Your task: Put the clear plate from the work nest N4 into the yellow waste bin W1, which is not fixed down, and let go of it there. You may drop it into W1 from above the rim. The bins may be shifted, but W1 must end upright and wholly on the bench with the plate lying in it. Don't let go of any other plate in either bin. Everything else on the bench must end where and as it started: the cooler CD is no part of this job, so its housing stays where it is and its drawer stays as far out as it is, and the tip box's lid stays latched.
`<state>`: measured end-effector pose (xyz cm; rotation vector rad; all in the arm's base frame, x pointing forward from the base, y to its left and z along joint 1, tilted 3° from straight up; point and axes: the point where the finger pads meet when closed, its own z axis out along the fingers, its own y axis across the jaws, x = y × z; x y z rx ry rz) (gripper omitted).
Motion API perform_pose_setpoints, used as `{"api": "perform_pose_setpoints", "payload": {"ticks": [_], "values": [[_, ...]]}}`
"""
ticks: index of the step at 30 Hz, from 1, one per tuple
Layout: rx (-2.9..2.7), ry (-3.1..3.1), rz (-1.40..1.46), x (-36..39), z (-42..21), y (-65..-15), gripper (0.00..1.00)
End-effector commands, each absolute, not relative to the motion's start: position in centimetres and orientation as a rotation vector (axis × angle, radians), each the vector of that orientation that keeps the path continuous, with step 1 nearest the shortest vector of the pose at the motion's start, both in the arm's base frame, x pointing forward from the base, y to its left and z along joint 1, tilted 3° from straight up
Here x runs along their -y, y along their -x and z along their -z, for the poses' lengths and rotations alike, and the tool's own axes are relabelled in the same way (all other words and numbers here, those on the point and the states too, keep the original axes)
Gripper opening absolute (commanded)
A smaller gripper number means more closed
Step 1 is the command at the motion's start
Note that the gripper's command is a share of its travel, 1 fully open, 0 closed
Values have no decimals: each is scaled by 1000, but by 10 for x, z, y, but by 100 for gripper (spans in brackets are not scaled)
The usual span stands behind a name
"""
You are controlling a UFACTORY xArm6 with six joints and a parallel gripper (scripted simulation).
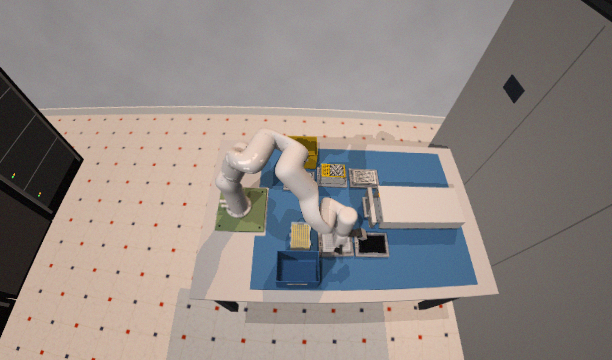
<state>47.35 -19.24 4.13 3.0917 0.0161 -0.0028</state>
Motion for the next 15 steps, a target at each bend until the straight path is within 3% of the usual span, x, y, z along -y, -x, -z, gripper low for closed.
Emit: {"api": "perform_pose_setpoints", "payload": {"ticks": [1, 15], "values": [[-16, -3090, -4, 193, -47, -475, 0], [-16, -3090, -4, 192, -53, -475, 0]]}}
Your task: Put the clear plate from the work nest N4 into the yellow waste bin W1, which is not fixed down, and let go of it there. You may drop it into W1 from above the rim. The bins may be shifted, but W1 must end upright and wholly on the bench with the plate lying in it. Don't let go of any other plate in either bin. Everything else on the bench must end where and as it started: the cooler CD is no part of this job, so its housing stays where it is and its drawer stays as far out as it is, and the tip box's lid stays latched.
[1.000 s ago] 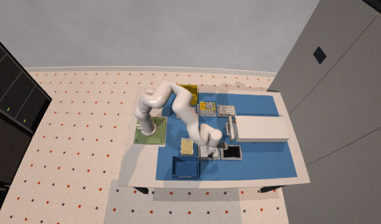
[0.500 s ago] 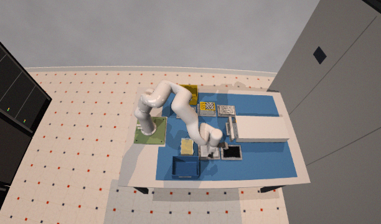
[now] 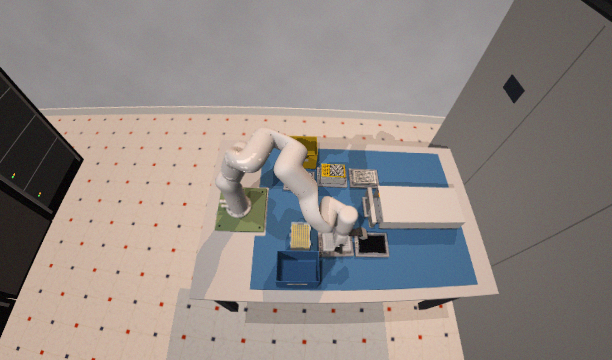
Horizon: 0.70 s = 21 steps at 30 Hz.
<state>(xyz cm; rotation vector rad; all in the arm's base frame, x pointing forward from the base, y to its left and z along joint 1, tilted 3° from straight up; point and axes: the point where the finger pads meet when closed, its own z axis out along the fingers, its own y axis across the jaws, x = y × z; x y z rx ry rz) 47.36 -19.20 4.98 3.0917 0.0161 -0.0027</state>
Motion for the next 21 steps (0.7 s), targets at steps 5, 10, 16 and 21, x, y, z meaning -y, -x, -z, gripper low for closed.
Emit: {"api": "perform_pose_setpoints", "payload": {"ticks": [5, 10, 16, 21], "values": [[-16, -3090, -4, 192, -53, -475, 0], [-16, -3090, -4, 192, -58, -475, 0], [-16, -3090, -4, 192, -68, -475, 0], [-16, -3090, -4, 191, -76, -475, 0]]}}
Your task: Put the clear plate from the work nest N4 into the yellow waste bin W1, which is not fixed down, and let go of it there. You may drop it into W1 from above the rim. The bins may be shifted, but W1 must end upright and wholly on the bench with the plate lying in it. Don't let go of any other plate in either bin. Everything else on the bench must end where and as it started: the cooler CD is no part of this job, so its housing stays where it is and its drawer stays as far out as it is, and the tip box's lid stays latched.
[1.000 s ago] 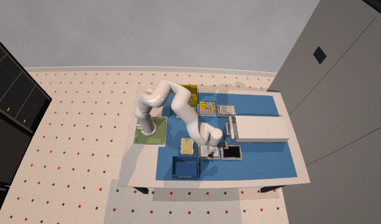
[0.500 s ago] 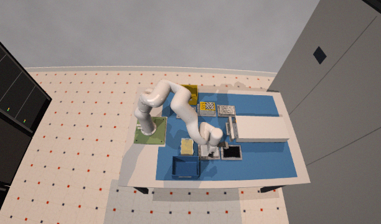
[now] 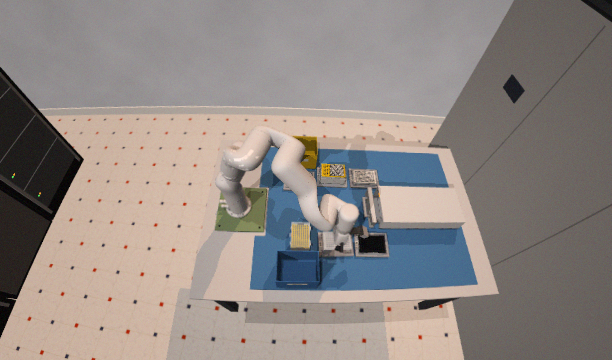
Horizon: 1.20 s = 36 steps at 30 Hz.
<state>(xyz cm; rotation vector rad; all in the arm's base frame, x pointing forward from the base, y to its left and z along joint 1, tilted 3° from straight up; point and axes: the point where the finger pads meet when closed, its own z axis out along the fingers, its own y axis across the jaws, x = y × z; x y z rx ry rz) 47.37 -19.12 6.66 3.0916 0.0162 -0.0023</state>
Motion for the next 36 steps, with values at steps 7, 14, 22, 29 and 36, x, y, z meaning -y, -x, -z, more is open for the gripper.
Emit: {"api": "perform_pose_setpoints", "payload": {"ticks": [7, 14, 22, 29, 36], "values": [[-16, -3090, -4, 191, -85, -475, 0], [-16, -3090, -4, 190, -96, -475, 0], [-16, -3090, -4, 190, -108, -475, 0], [-16, -3090, -4, 189, -118, -475, 0], [-16, -3090, -4, 189, -130, -475, 0]]}}
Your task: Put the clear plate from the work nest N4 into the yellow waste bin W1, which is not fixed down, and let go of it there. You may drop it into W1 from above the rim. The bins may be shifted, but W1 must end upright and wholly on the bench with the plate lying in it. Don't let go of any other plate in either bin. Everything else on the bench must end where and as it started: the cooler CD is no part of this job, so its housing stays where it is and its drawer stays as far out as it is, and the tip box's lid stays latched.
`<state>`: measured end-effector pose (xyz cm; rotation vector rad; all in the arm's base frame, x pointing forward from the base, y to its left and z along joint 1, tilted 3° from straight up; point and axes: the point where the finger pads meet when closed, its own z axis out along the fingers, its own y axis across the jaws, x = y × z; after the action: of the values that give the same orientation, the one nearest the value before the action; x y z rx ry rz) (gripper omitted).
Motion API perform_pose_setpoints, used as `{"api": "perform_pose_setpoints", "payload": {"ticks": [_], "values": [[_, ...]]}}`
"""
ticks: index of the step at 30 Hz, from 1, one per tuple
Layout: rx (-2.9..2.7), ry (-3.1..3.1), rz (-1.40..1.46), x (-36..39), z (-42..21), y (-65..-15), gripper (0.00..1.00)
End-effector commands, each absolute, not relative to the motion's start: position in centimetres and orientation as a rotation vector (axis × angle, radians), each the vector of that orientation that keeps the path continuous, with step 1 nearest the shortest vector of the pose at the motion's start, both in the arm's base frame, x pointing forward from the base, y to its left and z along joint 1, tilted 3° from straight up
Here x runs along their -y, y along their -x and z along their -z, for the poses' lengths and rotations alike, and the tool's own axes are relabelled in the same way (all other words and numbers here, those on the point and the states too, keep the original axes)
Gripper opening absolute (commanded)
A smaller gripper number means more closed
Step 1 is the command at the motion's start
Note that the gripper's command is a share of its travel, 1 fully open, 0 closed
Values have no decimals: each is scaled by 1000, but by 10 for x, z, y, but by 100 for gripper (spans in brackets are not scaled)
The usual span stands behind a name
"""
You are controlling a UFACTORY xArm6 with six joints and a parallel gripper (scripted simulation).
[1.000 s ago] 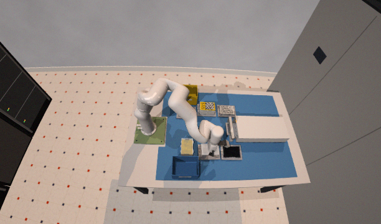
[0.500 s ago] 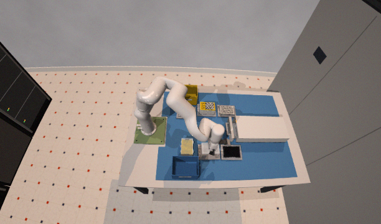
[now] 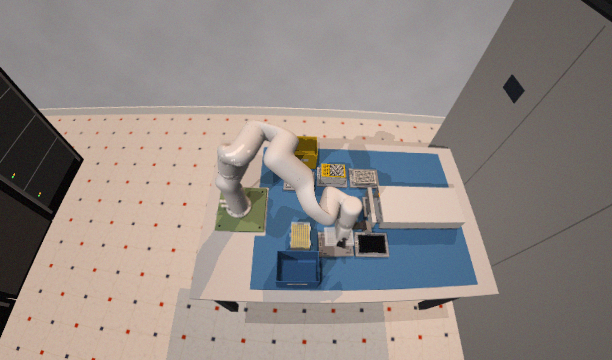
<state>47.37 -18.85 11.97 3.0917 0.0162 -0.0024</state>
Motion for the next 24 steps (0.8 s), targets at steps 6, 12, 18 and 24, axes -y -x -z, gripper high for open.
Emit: {"api": "perform_pose_setpoints", "payload": {"ticks": [6, 12, 18, 24], "values": [[-16, -3090, -4, 188, -136, -475, 0], [-16, -3090, -4, 188, -146, -475, 0], [-16, -3090, -4, 187, -156, -475, 0], [-16, -3090, -4, 187, -161, -475, 0]]}}
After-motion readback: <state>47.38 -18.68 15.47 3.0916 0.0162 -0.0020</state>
